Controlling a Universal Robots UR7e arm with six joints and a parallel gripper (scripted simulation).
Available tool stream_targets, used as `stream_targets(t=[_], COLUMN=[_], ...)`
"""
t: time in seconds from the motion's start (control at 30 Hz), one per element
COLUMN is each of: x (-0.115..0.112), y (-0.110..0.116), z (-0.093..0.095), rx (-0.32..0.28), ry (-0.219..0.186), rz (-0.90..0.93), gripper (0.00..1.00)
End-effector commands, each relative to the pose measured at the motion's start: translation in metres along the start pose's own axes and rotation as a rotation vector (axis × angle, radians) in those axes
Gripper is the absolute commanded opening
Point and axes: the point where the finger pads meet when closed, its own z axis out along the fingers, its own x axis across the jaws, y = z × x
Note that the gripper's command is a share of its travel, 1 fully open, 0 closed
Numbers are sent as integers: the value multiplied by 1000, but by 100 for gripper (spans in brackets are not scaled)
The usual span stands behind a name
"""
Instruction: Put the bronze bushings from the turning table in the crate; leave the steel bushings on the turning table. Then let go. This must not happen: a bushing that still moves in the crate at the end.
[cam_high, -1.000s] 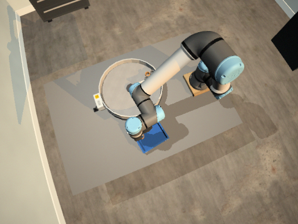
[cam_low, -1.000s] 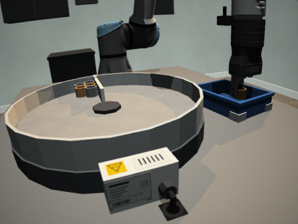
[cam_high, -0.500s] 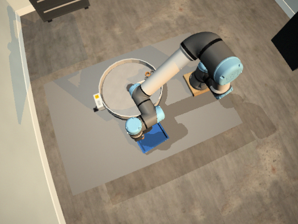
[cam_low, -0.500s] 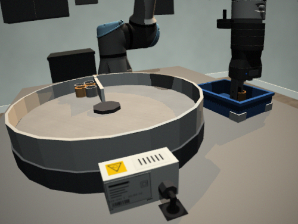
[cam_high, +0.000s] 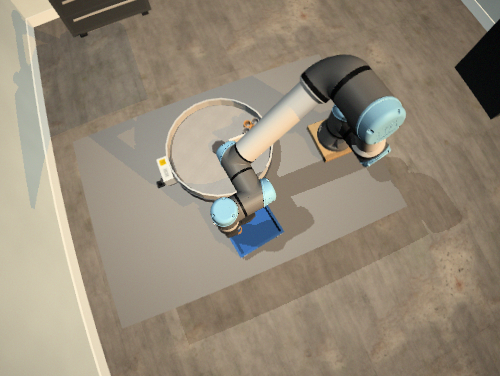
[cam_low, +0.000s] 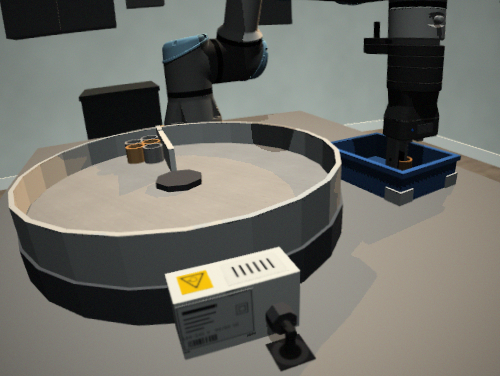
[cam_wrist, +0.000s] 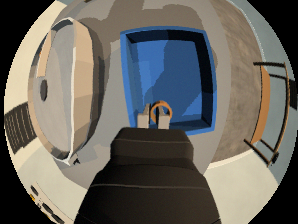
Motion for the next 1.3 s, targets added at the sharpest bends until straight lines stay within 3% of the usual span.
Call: stream_targets(t=[0.0,0.17,1.27], x=[0,0,0], y=[1,1,1], z=[-1,8,19], rx=[-2,-2,-3], ry=[0,0,0], rz=[0,0,0], gripper=[0,0,0])
